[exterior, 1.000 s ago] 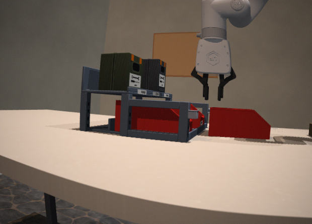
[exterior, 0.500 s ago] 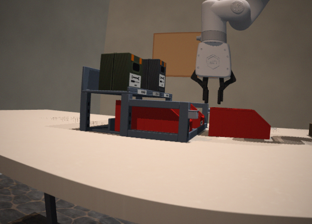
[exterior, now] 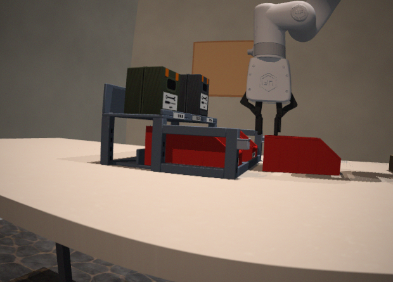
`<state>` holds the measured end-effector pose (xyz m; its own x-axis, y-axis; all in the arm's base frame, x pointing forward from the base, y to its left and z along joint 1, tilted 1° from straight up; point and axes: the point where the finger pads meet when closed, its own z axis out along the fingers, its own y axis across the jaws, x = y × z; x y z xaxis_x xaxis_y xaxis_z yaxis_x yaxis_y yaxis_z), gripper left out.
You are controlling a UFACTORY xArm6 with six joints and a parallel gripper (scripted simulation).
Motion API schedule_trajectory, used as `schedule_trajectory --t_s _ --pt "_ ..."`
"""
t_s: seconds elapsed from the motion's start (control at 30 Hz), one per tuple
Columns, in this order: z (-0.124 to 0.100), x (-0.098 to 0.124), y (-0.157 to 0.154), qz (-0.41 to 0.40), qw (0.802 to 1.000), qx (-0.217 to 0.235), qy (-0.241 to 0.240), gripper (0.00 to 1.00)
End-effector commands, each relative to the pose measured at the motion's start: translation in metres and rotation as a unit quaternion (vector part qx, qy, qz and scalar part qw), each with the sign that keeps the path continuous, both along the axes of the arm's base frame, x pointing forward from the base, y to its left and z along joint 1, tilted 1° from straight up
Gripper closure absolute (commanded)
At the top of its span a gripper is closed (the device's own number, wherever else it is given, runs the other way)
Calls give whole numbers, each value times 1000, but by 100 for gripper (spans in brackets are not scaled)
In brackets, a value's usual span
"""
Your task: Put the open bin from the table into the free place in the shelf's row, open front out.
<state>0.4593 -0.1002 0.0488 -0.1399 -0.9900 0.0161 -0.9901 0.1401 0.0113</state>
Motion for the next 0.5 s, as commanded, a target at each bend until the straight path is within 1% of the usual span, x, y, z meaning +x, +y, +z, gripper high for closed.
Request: schedule_trajectory --t_s 0.0,0.17,0.33,0.47 --pt "1 2 0 0 1000 -1 -3 67" --pt "1 2 0 0 1000 -1 -3 67" --pt "-9 2 -1 0 1000 -1 -3 67" --pt "-9 2 -1 0 1000 -1 -3 67"
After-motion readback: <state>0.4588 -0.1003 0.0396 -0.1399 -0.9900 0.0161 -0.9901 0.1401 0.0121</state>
